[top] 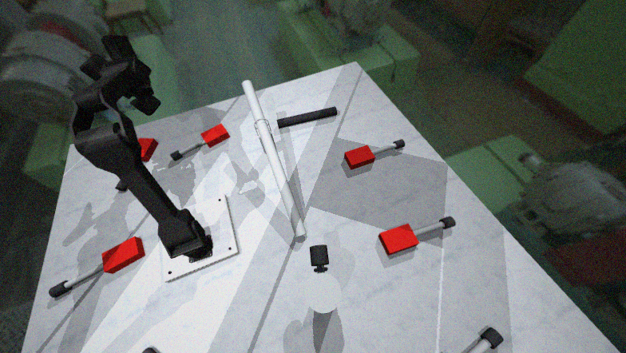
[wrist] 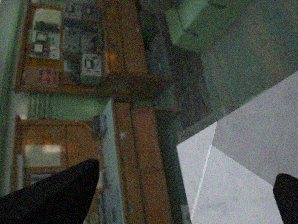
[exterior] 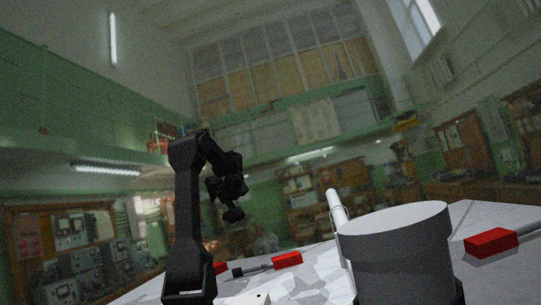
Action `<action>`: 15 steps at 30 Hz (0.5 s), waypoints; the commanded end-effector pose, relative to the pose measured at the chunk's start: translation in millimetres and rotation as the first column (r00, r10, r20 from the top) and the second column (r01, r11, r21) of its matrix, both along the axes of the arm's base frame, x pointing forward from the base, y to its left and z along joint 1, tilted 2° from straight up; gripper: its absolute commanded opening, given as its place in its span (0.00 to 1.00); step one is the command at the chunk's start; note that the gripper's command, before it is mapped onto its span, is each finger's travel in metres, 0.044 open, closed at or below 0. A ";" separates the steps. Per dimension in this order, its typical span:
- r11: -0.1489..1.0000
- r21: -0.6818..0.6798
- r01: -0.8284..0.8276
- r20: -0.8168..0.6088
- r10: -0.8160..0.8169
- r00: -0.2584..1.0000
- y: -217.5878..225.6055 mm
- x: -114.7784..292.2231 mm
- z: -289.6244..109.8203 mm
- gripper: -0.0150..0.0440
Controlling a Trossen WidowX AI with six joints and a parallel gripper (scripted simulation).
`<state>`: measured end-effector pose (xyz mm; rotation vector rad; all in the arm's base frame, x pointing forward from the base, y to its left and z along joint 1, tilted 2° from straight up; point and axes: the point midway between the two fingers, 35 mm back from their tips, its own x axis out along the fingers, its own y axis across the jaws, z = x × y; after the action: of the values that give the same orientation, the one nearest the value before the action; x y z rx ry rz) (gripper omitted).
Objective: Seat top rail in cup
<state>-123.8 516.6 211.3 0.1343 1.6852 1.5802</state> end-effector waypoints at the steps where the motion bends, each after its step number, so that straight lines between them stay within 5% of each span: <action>1: 1.000 0.002 0.006 0.003 -0.006 1.000 0.1 3.0 0.5 0.98; 15: 0.904 0.096 0.417 0.273 -0.427 0.862 -51.4 219.9 28.5 1.00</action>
<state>44.2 491.0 236.1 0.2602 1.3804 1.3330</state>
